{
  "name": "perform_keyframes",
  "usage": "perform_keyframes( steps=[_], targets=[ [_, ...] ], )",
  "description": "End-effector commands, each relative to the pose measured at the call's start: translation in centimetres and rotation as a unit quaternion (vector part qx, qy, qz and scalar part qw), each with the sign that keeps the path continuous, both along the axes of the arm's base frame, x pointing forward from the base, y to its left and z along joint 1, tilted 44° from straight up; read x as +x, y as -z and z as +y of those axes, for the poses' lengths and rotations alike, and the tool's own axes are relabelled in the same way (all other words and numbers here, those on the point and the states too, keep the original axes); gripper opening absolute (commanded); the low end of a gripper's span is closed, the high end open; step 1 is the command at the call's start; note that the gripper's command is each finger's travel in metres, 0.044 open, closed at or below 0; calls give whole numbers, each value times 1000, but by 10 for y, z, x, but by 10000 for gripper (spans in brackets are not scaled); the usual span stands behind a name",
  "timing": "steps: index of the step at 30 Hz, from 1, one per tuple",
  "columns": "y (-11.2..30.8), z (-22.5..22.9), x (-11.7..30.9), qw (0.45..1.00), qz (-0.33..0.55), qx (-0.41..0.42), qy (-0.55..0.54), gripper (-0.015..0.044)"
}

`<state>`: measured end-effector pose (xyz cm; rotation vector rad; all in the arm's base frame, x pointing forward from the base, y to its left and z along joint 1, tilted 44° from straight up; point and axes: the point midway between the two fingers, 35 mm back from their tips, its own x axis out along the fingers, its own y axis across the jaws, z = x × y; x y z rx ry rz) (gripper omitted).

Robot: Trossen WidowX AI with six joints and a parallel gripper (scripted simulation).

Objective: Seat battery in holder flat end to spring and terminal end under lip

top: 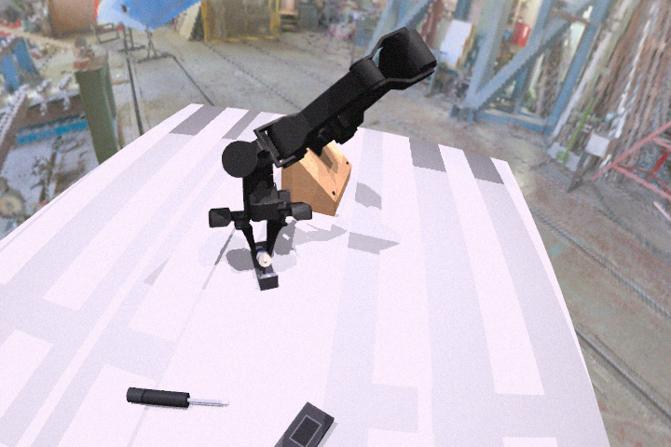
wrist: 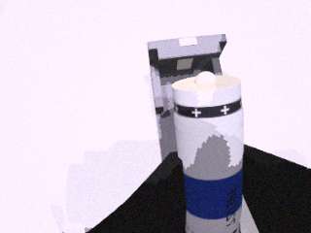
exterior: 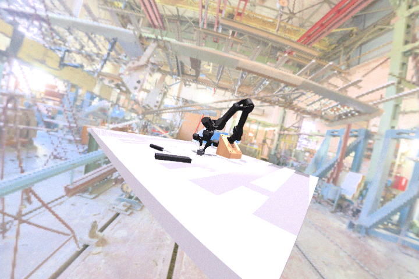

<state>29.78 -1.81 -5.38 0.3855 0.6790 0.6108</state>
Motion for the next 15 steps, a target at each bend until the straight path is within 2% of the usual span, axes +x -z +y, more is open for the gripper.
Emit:
perform_keyframes(
  steps=[1,15],
  targets=[
    [4,1,-3,1000,9,-3,-1,78],
    [8,0,7,999,35,-25,-16,78]
  ],
)
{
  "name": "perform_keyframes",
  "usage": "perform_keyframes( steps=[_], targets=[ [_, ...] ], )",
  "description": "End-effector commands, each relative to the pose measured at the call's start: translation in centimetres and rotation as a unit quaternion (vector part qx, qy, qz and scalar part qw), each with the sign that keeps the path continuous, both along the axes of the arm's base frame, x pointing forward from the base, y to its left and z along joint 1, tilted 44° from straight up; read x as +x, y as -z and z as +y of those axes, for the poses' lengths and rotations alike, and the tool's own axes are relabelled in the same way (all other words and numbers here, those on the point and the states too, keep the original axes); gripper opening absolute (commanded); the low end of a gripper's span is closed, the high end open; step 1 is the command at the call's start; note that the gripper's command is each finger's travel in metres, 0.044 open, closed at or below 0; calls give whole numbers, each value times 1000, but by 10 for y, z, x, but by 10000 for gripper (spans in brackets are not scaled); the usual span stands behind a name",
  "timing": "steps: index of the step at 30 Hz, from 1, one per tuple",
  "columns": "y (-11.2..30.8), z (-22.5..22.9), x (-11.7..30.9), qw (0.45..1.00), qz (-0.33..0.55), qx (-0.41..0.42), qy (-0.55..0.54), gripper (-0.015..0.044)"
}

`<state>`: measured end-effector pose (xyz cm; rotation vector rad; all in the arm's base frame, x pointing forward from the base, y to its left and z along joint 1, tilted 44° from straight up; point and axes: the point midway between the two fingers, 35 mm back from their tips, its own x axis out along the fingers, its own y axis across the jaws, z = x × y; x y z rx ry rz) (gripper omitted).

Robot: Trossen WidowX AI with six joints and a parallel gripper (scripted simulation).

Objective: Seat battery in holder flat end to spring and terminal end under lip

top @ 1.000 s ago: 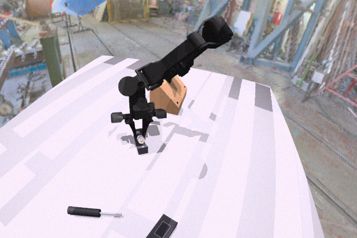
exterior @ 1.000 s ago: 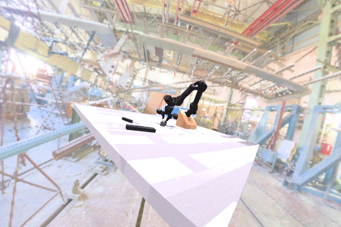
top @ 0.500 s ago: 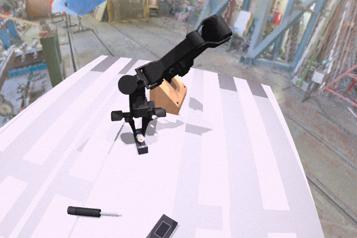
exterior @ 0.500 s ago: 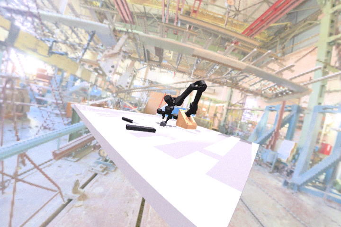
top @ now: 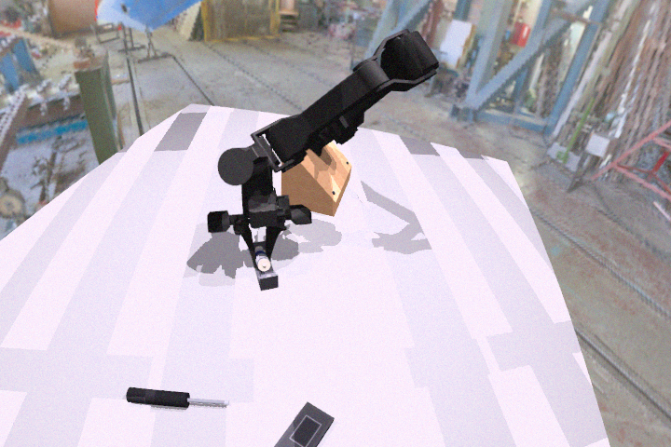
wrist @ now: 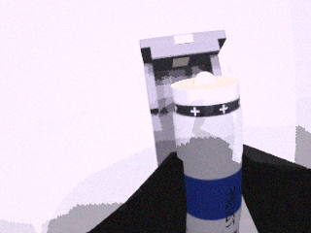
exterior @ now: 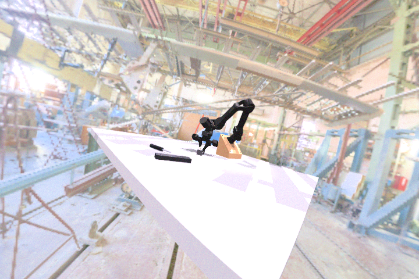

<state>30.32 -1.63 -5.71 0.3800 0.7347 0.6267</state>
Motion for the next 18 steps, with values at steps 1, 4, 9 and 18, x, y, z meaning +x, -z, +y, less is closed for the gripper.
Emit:
perform_keyframes(
  steps=[1,4,9,18],
  targets=[
    [5,-2,2,1000,13,-20,-3,78],
    [5,-2,4,1000,19,-23,-7,78],
    [6,-2,6,999,30,-30,-14,78],
    [7,-1,8,998,48,-40,-29,78]
  ],
)
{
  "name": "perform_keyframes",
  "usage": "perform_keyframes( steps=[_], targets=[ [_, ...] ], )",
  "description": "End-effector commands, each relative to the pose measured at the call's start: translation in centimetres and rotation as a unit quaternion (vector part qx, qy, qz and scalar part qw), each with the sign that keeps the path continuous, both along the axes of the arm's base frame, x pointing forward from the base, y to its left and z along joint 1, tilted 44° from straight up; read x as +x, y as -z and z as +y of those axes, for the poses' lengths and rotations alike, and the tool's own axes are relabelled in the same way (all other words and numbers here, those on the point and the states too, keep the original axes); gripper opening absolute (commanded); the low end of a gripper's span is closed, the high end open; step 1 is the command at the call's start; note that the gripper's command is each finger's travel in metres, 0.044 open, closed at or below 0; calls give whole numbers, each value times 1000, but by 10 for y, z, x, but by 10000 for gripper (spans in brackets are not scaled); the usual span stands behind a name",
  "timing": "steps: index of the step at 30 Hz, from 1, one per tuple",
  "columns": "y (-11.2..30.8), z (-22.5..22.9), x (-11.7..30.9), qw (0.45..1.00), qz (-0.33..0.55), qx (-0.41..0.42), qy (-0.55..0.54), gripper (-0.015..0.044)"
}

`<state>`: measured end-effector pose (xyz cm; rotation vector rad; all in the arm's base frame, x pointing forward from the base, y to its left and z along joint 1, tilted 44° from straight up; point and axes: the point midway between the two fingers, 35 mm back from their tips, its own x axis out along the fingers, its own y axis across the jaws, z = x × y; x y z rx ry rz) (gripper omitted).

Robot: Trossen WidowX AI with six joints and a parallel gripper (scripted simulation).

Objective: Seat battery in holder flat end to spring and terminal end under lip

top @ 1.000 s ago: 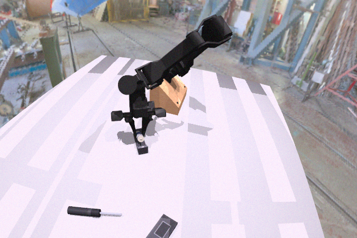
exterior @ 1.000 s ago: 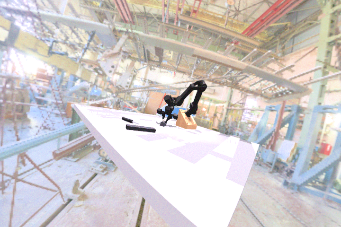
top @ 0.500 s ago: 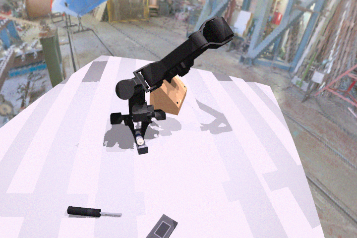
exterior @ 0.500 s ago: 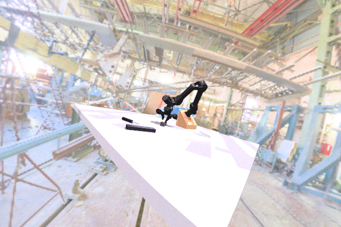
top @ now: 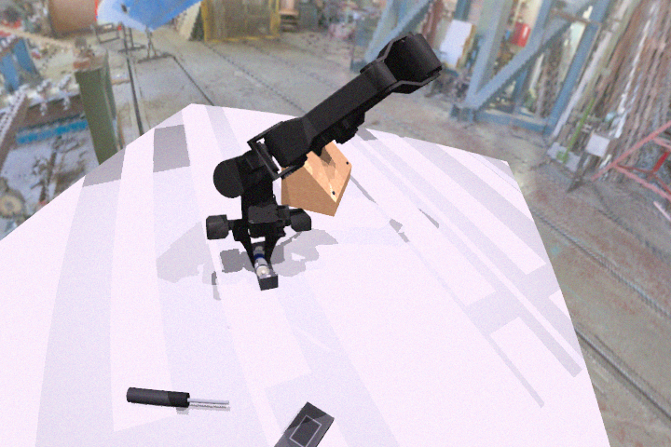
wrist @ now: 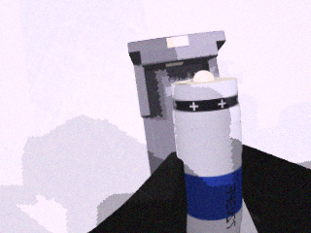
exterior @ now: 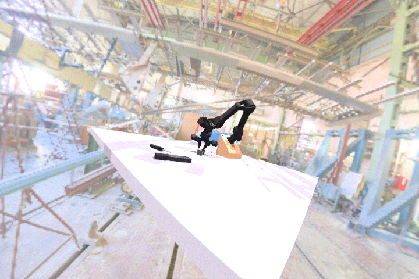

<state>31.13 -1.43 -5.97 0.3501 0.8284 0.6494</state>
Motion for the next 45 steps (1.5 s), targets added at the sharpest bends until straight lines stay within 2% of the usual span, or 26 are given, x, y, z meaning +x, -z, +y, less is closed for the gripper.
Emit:
perform_keyframes(
  steps=[1,45],
  targets=[
    [4,-3,0,1000,13,-21,-5,78],
    [-3,6,2,985,118,-80,-92,78]
  ],
)
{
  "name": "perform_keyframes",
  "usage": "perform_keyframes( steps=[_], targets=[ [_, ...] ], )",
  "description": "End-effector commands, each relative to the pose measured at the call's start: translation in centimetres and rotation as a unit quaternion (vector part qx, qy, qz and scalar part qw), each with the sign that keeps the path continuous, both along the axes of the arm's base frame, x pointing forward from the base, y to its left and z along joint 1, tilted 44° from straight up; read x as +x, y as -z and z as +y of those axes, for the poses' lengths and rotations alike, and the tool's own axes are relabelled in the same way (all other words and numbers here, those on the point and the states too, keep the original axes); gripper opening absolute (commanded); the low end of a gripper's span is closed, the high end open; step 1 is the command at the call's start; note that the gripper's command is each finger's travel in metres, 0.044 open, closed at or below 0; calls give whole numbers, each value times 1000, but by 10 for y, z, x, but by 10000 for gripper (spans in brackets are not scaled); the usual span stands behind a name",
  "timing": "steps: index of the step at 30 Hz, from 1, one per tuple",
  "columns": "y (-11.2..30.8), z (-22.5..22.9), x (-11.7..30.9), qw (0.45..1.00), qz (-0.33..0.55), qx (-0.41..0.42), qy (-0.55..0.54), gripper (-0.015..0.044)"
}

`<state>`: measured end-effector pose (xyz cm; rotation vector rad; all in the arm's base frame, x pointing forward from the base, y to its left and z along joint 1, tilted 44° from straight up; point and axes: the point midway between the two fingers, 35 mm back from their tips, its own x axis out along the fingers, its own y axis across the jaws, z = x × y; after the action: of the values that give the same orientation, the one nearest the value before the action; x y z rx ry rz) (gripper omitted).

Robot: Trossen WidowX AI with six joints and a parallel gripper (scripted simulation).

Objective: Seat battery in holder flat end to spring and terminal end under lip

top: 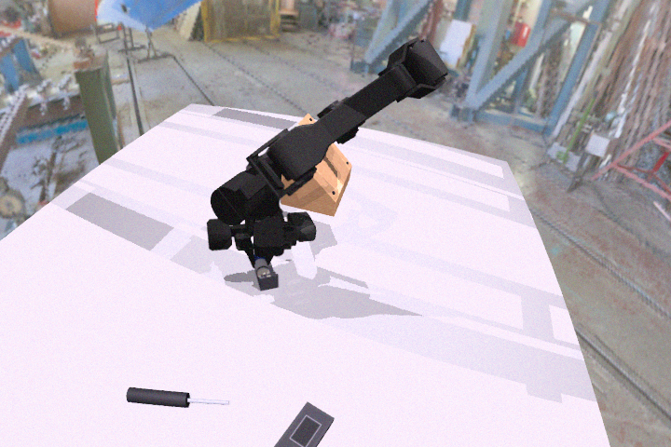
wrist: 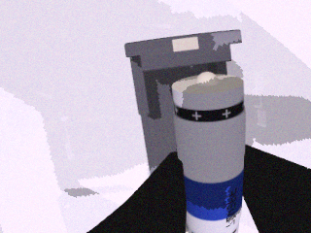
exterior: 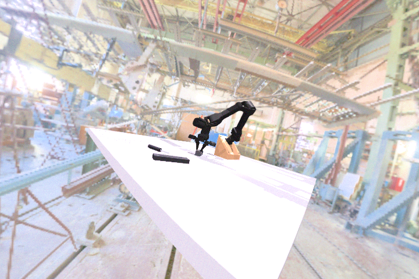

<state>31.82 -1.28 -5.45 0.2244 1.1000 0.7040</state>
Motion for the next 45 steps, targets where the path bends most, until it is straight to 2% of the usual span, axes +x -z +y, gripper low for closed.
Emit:
perform_keyframes(
  steps=[1,19,45],
  targets=[
    [2,4,-5,1000,20,-11,-16,78],
    [1,9,-4,996,65,-47,-46,78],
    [-5,13,9,996,57,-49,-40,78]
  ],
)
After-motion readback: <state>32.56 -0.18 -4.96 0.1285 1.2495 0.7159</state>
